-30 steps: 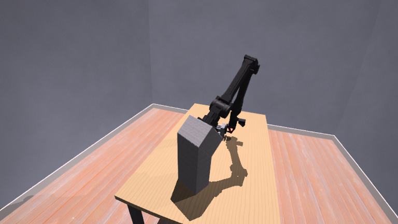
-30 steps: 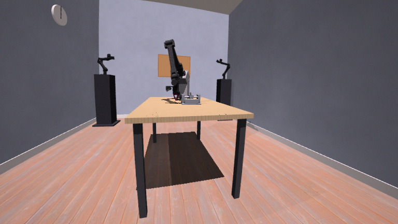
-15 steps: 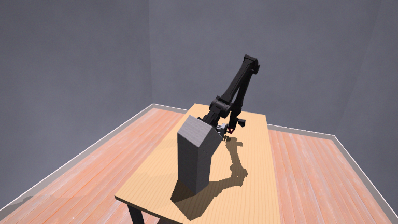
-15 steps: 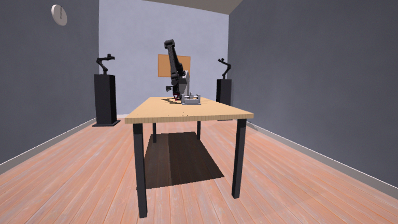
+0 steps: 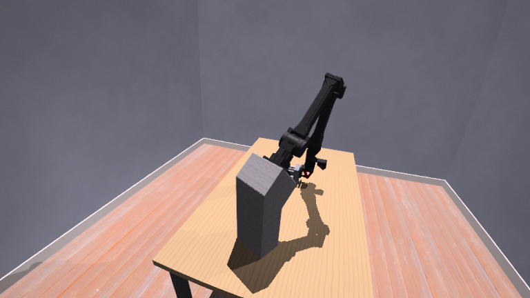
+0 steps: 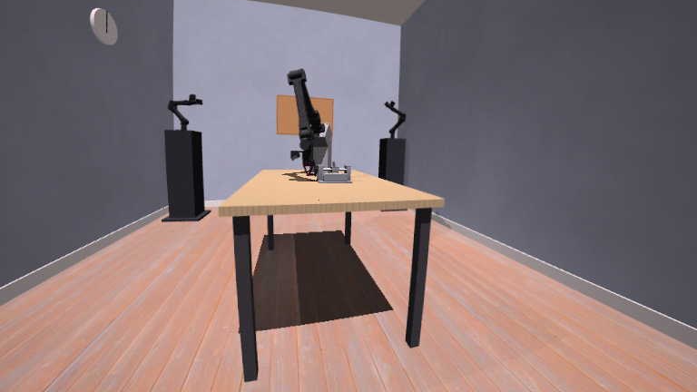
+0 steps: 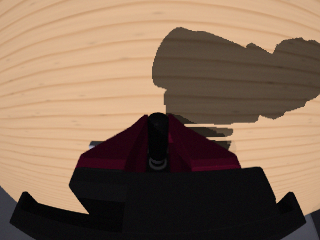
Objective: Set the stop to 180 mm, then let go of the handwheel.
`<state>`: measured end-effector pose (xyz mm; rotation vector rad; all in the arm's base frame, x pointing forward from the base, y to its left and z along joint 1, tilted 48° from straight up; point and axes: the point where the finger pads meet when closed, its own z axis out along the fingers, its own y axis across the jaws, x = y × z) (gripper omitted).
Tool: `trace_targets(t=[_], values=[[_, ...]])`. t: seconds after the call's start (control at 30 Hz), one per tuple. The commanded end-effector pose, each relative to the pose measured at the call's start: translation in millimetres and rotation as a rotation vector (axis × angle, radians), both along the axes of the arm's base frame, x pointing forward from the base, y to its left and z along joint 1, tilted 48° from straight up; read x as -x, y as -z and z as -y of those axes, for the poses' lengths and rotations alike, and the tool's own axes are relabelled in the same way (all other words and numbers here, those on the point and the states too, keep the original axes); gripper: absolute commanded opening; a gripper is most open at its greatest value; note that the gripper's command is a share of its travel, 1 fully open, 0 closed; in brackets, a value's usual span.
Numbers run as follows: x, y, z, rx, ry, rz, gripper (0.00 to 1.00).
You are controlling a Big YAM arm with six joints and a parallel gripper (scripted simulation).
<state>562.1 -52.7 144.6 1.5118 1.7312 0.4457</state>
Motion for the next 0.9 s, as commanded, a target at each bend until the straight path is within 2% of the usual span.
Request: trace_targets(t=[0.0, 0.1, 0.3, 0.43, 0.8, 0.83, 0.87], values=[[19, 17, 14, 0.009, 0.022, -0.041, 0.06], [22, 12, 14, 0.009, 0.023, -0.033, 0.06], [23, 27, 14, 0.007, 0.023, -0.063, 0.06], [26, 9, 14, 0.009, 0.024, -0.028, 0.06], [37, 8, 13, 0.009, 0.023, -0.023, 0.06], [37, 26, 13, 0.007, 0.023, -0.058, 0.06], [37, 25, 13, 0.007, 0.024, -0.057, 0.06]])
